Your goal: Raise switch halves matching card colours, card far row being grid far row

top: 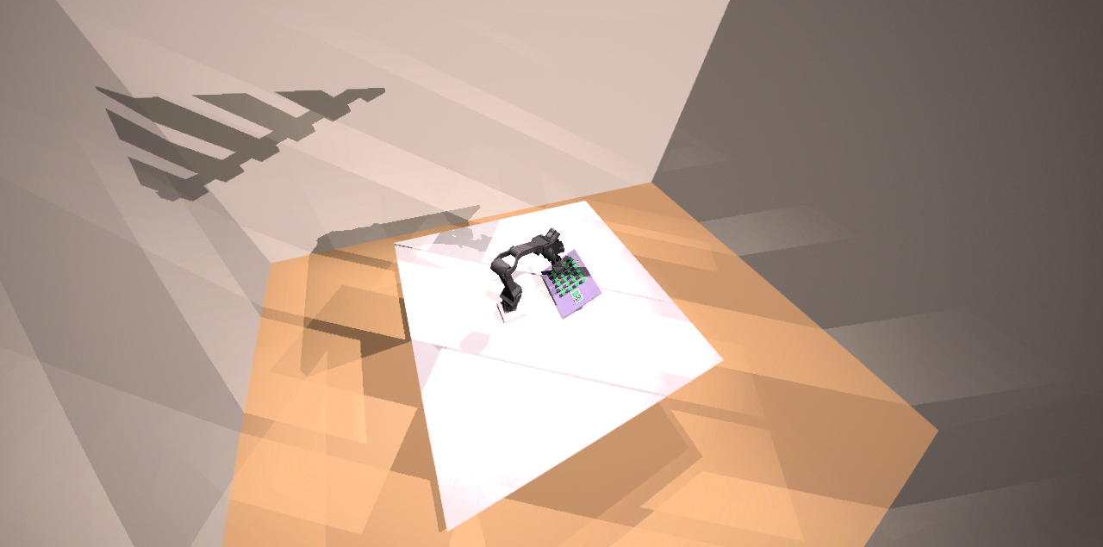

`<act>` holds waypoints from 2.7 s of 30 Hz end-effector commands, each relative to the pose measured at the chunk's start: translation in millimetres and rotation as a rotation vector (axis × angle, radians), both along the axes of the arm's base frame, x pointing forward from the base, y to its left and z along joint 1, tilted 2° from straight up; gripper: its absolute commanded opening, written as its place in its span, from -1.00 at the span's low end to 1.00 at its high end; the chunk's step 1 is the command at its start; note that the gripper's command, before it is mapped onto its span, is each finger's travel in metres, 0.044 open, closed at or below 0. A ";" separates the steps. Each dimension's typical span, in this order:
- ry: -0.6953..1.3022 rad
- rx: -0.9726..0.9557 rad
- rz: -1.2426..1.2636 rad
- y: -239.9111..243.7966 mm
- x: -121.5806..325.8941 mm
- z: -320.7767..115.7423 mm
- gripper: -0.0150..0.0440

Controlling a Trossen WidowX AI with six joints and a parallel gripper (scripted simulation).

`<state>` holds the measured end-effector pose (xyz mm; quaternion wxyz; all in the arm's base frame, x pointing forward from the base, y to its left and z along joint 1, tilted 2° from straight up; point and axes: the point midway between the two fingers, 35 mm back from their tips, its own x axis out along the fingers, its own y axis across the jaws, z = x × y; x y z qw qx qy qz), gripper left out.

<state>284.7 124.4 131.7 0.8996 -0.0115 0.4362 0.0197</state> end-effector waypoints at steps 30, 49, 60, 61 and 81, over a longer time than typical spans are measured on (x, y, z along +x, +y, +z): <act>0.004 -0.008 0.003 -0.4 9.1 -15.3 -0.49; 0.004 -0.008 0.003 -0.4 10.4 -17.1 -0.49; 0.004 -0.008 0.003 -0.4 11.3 -18.3 -0.49; 0.004 -0.008 0.003 -0.4 11.4 -18.4 -0.49; 0.013 -0.008 -0.002 0.5 0.2 0.1 -0.49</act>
